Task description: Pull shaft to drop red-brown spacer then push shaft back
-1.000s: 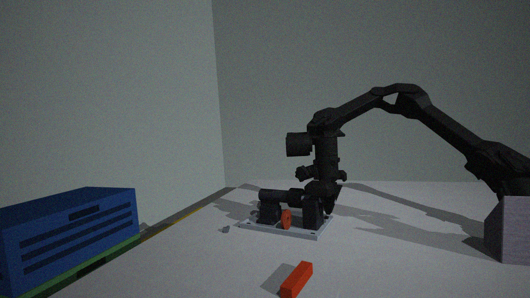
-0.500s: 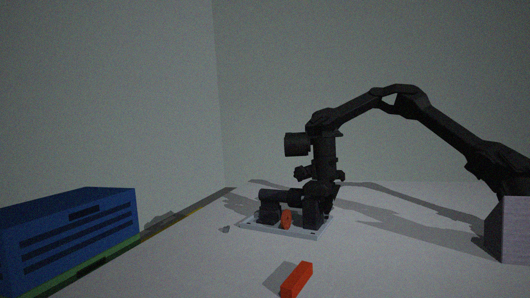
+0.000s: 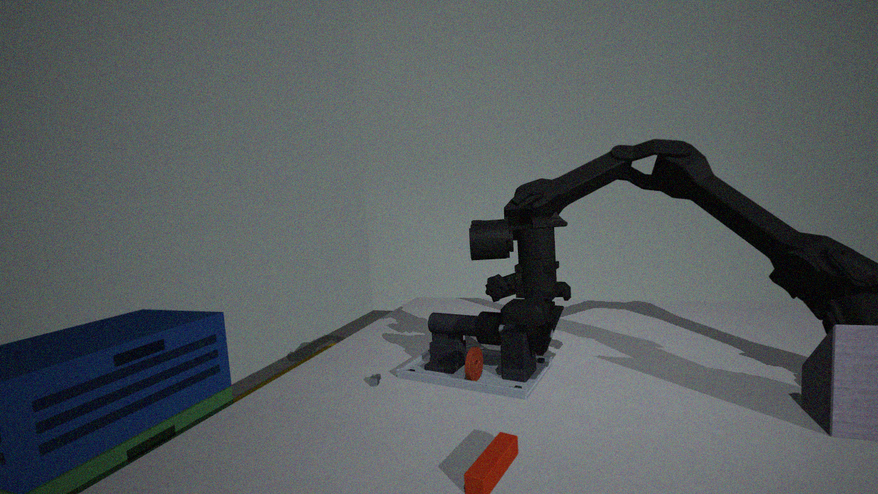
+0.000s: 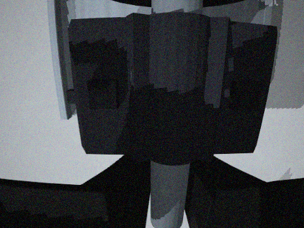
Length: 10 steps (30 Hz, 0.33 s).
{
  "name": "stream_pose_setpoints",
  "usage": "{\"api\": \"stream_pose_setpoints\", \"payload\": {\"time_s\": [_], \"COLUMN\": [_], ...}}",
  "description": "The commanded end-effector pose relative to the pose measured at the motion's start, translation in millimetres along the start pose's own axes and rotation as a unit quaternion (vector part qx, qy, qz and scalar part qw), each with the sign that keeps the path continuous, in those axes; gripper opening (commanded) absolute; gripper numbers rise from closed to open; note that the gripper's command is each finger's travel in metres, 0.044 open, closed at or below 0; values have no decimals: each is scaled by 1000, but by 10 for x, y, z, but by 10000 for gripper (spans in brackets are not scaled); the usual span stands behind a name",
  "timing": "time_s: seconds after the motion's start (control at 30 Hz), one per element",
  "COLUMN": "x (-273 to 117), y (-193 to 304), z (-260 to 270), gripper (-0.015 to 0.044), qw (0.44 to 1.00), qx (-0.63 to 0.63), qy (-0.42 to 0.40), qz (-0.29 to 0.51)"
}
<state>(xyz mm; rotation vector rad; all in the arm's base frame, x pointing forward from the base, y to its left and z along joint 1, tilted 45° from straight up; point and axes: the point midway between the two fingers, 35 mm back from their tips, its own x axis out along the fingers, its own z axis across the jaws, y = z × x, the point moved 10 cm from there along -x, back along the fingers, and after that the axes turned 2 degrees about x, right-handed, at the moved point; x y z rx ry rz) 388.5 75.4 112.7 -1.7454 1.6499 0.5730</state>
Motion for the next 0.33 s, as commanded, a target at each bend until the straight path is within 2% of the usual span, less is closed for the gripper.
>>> {"api": "stream_pose_setpoints", "payload": {"time_s": [0.0,0.3], "x": [2,-73], "y": [3,-1], "z": [-1,2], "gripper": [131,367], "qw": [1000,1000], "qx": [-1,-1], "qy": [0,0], "qz": [1,0]}}
